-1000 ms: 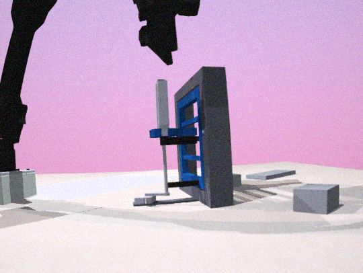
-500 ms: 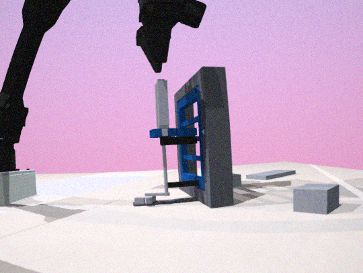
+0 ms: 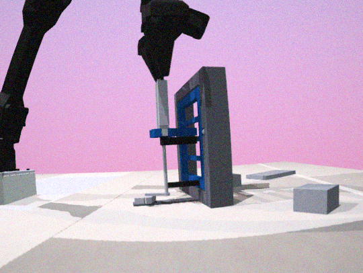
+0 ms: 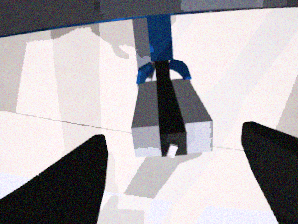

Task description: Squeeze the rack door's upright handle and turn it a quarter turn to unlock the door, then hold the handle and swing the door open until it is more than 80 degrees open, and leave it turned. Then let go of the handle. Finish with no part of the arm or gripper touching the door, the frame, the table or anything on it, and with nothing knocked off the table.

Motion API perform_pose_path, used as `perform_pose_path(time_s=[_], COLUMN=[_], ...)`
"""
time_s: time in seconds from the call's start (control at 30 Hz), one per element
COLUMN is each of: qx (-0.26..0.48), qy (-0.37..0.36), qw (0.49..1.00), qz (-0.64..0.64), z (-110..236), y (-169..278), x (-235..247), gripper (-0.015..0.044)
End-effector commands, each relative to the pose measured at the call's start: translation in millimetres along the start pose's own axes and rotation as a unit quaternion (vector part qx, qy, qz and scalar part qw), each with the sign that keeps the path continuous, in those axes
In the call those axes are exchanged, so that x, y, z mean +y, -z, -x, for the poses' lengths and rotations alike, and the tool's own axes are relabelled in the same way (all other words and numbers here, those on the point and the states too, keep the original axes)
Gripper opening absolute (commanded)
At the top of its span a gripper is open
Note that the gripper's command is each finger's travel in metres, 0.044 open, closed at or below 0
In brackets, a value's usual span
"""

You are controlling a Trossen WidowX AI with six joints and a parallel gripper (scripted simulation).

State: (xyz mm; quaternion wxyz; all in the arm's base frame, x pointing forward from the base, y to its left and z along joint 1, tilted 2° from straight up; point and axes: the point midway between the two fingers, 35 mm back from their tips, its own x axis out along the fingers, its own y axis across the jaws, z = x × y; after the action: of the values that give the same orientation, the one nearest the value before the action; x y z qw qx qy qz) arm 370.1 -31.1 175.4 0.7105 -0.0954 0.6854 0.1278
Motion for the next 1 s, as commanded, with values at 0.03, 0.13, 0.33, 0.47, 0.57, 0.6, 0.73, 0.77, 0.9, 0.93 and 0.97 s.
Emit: perform_pose_path(time_s=[0.03,0.13,0.33,0.47,0.57,0.6,0.73,0.77,0.9,0.93,0.97], qx=[0.004,0.006,0.008,0.010,0.011,0.012,0.013,0.014,0.015,0.015,0.015], qy=[0.003,0.004,0.005,0.007,0.007,0.008,0.009,0.009,0.010,0.010,0.010], qw=[1.000,1.000,1.000,1.000,1.000,1.000,1.000,1.000,1.000,1.000,1.000], qz=[0.002,0.002,0.003,0.004,0.004,0.004,0.005,0.005,0.005,0.005,0.005], z=[-8,-13,-23,-30,-35,-36,-43,-44,-48,-48,-48], y=[1,1,1,1,2,2,3,3,3,3,3], x=[-1,-1,-1,0,0,0,0,0,0,0,0], gripper=[0.0286,0.0286,0.0286,0.0286,0.0286,0.0286,0.0286,0.0286,0.0286,0.0259,0.0233])
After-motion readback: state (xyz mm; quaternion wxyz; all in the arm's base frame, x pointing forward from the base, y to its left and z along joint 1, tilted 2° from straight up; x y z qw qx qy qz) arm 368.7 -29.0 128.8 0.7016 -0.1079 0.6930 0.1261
